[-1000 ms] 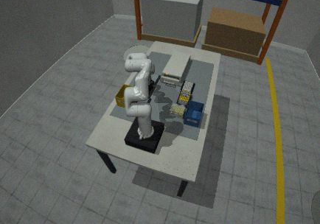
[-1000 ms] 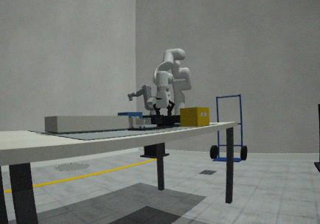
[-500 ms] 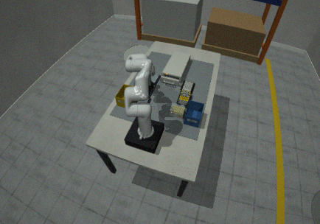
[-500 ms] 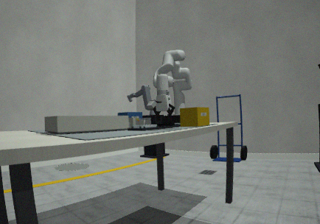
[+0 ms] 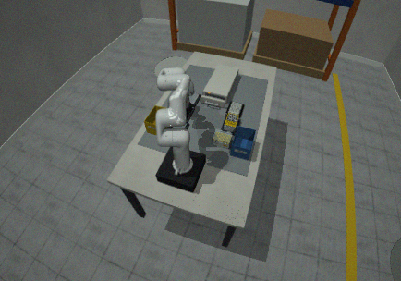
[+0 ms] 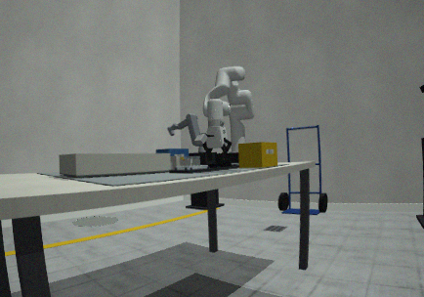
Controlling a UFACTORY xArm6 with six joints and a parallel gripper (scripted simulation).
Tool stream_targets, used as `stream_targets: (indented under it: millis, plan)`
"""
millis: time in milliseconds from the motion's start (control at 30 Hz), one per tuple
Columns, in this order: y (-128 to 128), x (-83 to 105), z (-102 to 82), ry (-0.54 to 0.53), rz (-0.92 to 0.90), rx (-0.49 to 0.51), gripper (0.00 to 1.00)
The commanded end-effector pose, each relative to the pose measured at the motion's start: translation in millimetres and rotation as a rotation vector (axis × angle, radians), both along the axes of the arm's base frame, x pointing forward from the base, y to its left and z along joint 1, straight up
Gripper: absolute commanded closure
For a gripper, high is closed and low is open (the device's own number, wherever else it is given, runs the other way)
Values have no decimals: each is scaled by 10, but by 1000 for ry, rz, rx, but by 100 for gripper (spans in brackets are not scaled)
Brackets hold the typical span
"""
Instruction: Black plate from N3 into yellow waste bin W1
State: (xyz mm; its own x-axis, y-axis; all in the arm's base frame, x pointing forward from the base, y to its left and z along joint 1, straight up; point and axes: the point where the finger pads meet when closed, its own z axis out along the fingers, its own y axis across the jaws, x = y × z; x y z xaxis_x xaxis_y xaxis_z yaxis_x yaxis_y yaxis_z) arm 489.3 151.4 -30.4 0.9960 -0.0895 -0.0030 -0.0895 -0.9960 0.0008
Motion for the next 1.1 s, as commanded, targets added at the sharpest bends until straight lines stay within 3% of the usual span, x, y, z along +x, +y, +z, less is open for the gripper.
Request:
stream_targets:
  millis: [0, 1067]
  plan:
    - [4, 14, -6, -4, 0, 1, 0]
    - [4, 14, -180, -4, 0, 1, 0]
